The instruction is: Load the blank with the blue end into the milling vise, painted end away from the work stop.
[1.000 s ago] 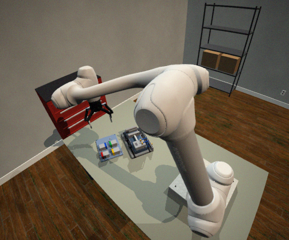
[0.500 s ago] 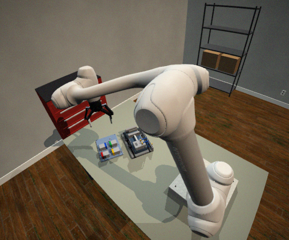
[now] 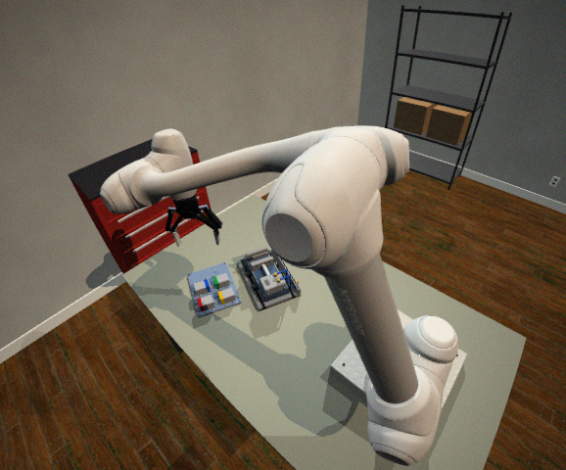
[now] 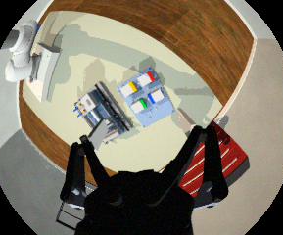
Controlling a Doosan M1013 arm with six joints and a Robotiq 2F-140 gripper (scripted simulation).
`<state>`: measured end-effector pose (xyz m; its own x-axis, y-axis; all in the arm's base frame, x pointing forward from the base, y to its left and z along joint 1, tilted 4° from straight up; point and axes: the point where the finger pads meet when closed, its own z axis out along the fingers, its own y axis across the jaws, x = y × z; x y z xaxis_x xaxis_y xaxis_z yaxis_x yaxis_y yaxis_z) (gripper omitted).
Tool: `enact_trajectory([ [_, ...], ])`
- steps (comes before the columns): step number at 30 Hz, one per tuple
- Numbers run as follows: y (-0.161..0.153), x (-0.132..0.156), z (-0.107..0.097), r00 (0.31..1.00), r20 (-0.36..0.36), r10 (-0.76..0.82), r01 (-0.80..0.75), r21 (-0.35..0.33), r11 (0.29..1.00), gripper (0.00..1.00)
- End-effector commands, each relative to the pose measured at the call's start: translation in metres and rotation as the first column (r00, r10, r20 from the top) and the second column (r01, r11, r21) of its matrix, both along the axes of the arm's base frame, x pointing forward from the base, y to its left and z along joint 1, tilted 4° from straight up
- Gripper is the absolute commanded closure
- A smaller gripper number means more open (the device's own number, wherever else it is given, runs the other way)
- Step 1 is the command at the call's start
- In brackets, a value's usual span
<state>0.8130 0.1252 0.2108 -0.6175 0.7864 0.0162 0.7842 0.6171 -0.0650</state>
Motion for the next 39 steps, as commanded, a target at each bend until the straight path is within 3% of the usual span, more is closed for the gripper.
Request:
enact_trajectory([
  [1,0.0,0.0,0.0002,0.999,0.001,-0.044,0.044,-0.003,0.999,0.0],
  [22,0.0,0.0,0.0002,0.957,0.011,-0.29,0.29,-0.016,0.957,0.0],
  [39,0.0,0.0,0.0002,0.868,0.022,-0.495,0.496,-0.026,0.868,0.0],
])
